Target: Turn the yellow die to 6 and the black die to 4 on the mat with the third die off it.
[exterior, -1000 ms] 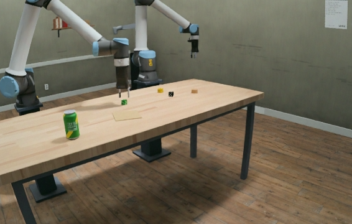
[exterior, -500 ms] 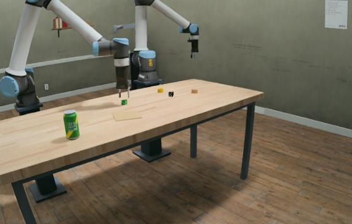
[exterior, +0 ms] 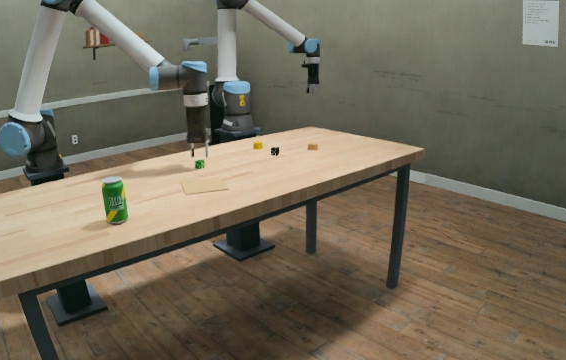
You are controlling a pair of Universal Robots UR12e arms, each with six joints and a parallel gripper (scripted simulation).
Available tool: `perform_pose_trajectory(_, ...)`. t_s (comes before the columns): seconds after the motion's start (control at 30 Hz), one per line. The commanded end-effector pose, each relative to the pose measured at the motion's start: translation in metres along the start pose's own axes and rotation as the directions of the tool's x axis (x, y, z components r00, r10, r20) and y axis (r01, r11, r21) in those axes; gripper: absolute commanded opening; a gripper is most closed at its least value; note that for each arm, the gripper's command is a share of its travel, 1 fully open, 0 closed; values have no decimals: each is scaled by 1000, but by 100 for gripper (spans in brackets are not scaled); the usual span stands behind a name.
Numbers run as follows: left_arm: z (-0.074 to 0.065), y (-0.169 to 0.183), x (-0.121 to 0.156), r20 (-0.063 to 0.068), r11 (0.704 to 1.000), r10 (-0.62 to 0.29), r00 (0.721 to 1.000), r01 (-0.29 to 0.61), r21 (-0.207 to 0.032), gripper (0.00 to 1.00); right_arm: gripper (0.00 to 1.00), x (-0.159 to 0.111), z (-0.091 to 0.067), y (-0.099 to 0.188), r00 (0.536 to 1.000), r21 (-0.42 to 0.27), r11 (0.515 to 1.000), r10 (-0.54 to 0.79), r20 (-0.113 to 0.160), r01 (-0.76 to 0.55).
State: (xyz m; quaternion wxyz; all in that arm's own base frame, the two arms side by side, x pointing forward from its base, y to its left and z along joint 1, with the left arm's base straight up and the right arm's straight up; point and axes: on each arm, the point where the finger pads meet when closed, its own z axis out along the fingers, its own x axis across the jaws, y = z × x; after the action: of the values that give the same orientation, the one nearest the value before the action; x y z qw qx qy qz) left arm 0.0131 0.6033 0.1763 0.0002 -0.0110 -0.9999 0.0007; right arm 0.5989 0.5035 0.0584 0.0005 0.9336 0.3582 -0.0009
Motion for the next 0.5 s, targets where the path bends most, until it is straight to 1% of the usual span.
perform_pose_trajectory(0.0, -1, 1, 0, 0, 1000, 0, 1000, 0, -2, 100, 100, 1, -1, 0, 1000, 0, 1000, 0, -2, 0)
perform_pose_trajectory(0.47, -1, 1, 0, 0, 1000, 0, 1000, 0, -2, 100, 100, 3, -1, -2, 1000, 0, 1000, 0, -2, 0)
